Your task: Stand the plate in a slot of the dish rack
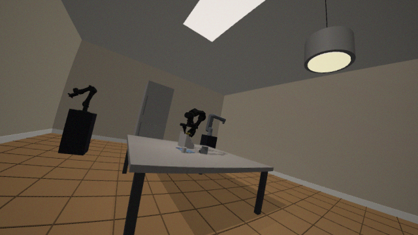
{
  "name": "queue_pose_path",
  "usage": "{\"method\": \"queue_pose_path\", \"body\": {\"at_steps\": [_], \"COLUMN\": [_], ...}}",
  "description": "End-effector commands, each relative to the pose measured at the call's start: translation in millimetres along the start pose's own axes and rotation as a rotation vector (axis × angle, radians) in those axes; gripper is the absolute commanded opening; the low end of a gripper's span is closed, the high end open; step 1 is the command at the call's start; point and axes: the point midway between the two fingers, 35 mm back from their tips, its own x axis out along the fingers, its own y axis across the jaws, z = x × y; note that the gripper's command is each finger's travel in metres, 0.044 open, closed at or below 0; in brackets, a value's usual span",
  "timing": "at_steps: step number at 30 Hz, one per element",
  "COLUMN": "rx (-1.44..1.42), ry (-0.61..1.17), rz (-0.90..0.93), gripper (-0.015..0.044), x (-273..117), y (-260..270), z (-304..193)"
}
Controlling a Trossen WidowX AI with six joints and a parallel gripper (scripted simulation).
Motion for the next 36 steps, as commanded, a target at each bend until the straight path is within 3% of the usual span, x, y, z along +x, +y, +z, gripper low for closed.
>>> {"method": "queue_pose_path", "body": {"at_steps": [1, 36], "rx": [-0.001, 1.186], "ry": [0.004, 0.002], "rz": [-0.002, -0.005], "gripper": [0.0, 0.0], "x": [-5.0, -18.0], "y": [0.7, 173.4], "z": [0.0, -26.1]}}
